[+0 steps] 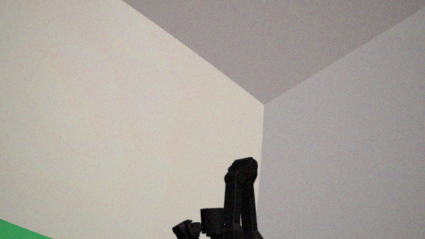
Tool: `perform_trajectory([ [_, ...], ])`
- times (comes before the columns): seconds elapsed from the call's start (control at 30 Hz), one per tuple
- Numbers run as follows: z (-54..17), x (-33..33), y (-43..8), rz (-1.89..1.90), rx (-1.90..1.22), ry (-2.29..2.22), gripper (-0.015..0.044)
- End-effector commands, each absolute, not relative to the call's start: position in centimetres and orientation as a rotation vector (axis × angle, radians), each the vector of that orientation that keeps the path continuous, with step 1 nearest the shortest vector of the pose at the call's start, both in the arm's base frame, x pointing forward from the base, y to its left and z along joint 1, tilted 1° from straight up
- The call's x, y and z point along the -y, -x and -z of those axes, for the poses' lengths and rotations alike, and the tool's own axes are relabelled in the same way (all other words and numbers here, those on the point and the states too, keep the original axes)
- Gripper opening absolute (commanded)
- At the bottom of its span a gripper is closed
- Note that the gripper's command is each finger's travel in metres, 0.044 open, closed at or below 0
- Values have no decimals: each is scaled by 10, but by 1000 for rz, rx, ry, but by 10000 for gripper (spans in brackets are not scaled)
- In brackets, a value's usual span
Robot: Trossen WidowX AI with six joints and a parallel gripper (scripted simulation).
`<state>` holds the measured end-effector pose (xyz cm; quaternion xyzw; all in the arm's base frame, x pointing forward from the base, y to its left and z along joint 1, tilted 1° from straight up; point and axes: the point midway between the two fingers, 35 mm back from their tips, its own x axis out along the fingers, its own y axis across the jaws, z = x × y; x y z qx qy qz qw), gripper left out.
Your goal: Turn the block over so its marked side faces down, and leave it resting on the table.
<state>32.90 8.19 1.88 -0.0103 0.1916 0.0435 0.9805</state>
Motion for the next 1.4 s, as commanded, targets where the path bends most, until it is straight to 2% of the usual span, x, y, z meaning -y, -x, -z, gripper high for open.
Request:
perform_trajectory([
  [0.0, -19, -81, -329, -85, -383, 25, 440],
  [0.2, -18, -83, -332, -86, -405, 27, 440],
  [0.43, -31, -90, -346, -90, -634, 40, 440],
  [0.7, -82, -81, -314, -78, -904, 46, 440],
  [1.13, -88, -80, -309, -76, -933, 46, 440],
  [1.37, -100, -84, -328, -73, -1156, 70, 440],
])
